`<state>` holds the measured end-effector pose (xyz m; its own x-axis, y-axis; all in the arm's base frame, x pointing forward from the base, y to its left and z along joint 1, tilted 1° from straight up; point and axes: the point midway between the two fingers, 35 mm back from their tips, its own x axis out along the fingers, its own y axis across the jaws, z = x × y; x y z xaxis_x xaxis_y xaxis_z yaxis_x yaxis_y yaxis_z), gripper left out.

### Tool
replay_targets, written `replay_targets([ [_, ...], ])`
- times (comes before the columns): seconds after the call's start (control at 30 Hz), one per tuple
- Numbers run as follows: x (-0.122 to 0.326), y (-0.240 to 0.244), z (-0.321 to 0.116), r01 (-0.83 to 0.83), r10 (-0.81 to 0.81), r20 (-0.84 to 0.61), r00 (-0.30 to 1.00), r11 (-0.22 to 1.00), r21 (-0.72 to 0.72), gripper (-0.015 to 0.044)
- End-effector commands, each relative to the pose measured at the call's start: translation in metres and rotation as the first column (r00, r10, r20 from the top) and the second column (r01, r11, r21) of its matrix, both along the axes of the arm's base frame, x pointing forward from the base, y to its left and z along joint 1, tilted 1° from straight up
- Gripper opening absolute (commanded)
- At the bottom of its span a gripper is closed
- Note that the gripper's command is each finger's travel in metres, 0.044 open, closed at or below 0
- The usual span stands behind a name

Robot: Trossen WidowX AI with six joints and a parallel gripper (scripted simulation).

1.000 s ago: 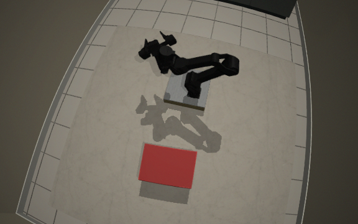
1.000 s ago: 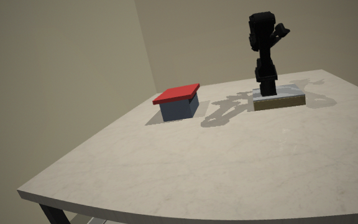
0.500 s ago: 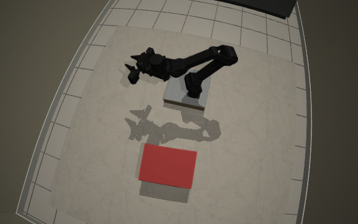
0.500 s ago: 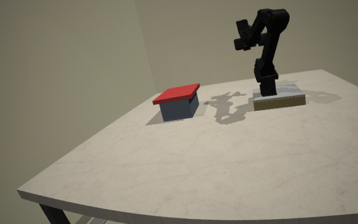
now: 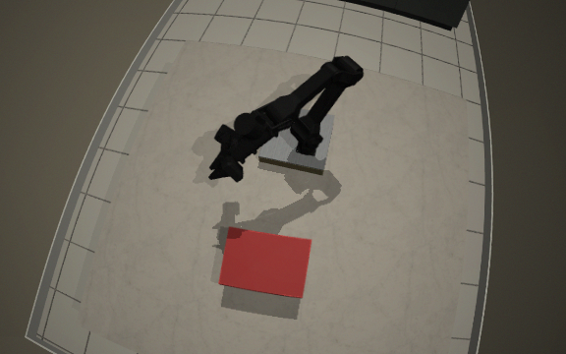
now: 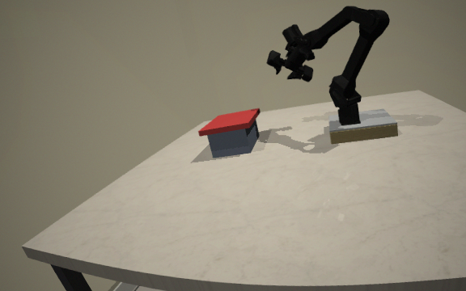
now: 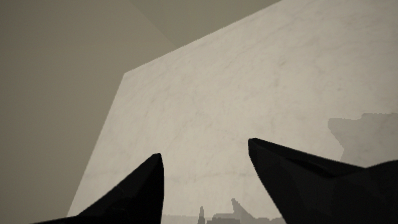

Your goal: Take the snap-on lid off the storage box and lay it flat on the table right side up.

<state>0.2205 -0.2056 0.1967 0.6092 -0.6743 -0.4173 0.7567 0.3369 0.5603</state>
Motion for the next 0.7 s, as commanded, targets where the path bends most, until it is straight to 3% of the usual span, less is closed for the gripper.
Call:
replay_targets([
  [0.0,0.024,0.035,-0.006,-0.121,0.112,0.062,0.992,0.979,0.162,0.0235],
  [0.13,0.043,0.082,-0.013,-0.248,0.216,0.128,0.968,0.899,0.361,0.0235],
  [0.3,0.052,0.156,-0.018,-0.357,0.313,0.186,0.931,0.682,0.639,0.0235],
  [0.67,0.051,0.165,-0.019,-0.362,0.322,0.189,0.928,0.647,0.671,0.0235],
])
